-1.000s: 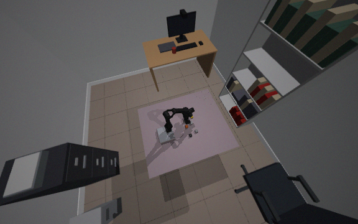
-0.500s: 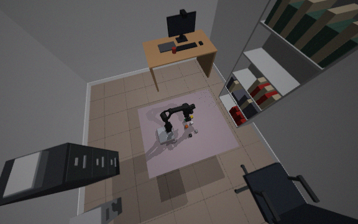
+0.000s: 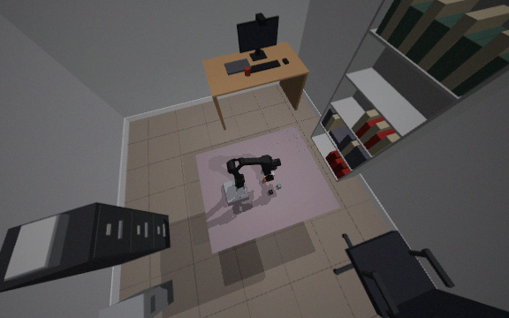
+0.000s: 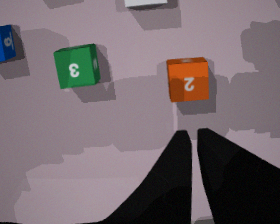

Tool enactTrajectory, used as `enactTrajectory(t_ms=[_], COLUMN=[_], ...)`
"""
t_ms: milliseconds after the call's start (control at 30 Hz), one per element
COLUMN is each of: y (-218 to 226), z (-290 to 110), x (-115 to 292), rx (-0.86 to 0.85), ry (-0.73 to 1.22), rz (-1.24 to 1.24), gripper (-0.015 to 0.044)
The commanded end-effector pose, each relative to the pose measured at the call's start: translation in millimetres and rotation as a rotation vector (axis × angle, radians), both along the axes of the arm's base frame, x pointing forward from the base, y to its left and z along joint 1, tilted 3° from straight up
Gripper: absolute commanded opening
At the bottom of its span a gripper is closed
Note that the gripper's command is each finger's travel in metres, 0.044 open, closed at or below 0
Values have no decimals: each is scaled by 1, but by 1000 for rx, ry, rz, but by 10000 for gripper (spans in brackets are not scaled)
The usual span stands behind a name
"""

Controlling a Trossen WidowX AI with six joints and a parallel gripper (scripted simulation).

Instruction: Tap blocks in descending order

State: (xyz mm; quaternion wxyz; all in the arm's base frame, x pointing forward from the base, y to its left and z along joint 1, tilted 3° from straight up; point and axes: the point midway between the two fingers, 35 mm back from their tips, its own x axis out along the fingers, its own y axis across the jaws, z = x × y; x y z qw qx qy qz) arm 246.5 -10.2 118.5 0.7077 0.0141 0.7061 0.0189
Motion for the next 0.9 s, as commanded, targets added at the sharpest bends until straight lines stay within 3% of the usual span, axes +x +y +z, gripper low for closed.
enactTrajectory(t_ms=[0, 167, 867], y=[-3, 0, 1], z=[-19, -79, -102], x=[0, -3, -3], rx=[-1, 0, 0], ry=[4, 5, 5], rz=[8, 8, 8], gripper=[20, 20, 20])
